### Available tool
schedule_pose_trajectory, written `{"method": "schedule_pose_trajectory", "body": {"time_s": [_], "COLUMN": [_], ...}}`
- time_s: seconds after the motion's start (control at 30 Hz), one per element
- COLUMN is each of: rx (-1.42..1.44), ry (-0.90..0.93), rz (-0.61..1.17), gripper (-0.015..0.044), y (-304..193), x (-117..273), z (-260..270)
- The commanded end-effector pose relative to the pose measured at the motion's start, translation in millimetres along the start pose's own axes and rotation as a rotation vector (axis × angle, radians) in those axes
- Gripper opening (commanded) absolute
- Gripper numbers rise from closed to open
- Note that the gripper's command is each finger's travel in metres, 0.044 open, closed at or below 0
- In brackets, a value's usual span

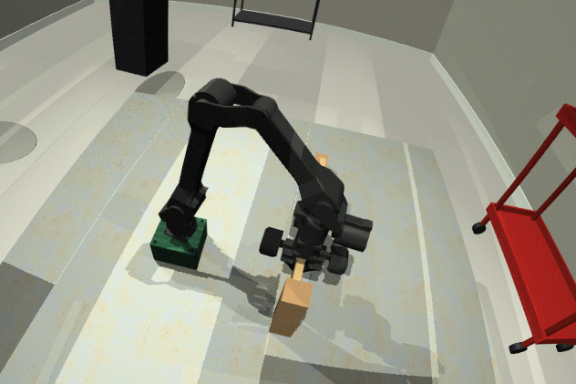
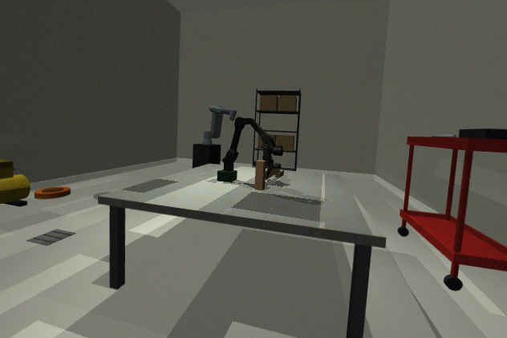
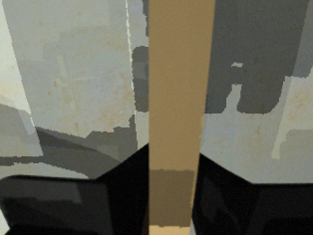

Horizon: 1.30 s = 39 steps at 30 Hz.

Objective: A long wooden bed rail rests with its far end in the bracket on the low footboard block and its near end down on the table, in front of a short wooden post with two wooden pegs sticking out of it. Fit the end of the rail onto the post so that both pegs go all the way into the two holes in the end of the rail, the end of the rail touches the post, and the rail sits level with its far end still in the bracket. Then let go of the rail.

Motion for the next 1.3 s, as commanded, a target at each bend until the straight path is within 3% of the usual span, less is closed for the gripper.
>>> {"method": "schedule_pose_trajectory", "body": {"time_s": [0.0, 1.27], "rx": [0.001, 0.001], "ry": [-0.003, -0.003], "rz": [0.002, 0.003], "gripper": [0.0, 0.0], "y": [-2.1, -13.8], "x": [0.5, 0.7], "z": [-0.6, -1.0]}}
Point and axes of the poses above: the point midway between the two fingers, 35 mm back from their tips, its own x axis back along the fingers, its own z axis across the jaws, y = z × x, the point moved 6 cm from there along x, back along the fingers, and after that the axes turned 1 degree about -x, right-handed, at the moved point
